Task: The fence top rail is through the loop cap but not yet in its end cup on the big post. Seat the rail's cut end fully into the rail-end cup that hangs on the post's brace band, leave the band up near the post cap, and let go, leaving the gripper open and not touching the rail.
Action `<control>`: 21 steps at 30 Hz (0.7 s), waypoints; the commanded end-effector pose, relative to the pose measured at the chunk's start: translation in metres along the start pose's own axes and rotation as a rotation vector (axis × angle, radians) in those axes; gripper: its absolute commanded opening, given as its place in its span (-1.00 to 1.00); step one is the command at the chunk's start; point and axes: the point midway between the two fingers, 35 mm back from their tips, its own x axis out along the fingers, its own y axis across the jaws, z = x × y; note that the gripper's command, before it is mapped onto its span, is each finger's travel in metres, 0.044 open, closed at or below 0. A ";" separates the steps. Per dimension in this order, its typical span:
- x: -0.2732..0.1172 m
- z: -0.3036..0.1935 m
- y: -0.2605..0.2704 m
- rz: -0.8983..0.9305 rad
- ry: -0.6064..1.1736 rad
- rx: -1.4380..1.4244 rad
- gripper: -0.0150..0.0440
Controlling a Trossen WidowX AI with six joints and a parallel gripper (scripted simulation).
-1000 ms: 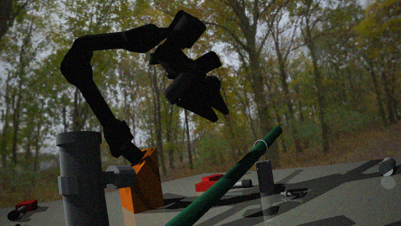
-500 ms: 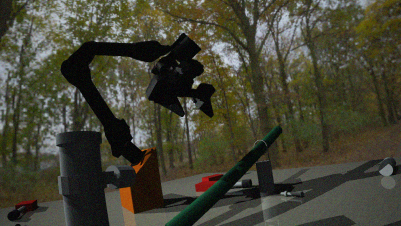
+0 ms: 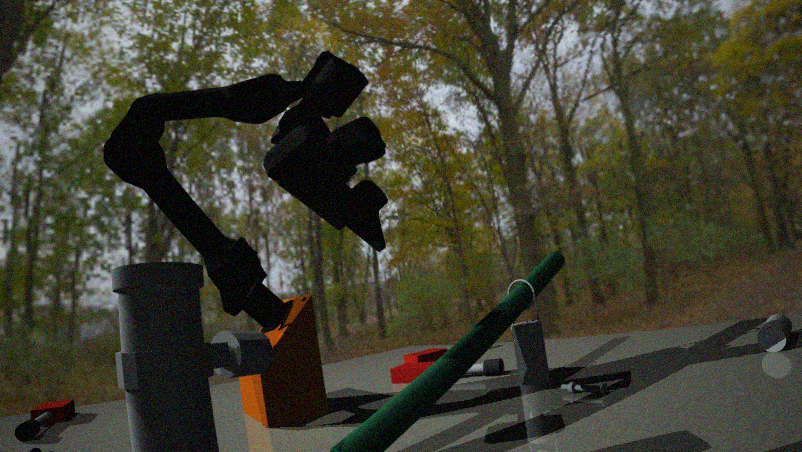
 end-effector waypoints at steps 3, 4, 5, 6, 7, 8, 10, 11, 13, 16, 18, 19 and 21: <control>-0.004 -0.046 -0.049 0.079 -0.050 -0.636 1.00; -0.005 -0.051 -0.054 0.082 -0.059 -0.710 1.00; -0.006 -0.057 -0.058 0.085 -0.068 -0.768 1.00; -0.007 -0.061 -0.062 0.087 -0.074 -0.803 1.00; -0.007 -0.064 -0.064 0.087 -0.080 -0.842 1.00; -0.008 -0.067 -0.067 0.087 -0.085 -0.881 1.00; -0.009 -0.074 -0.071 0.086 -0.097 -0.959 1.00; -0.010 -0.077 -0.074 0.084 -0.103 -0.998 1.00; -0.011 -0.084 -0.078 0.081 -0.115 -1.075 1.00; -0.014 -0.095 -0.085 0.072 -0.132 -1.191 1.00; -0.016 -0.102 -0.089 0.064 -0.142 -1.269 1.00; -0.017 -0.105 -0.090 0.059 -0.147 -1.309 1.00; -0.018 -0.109 -0.093 0.050 -0.155 -1.397 1.00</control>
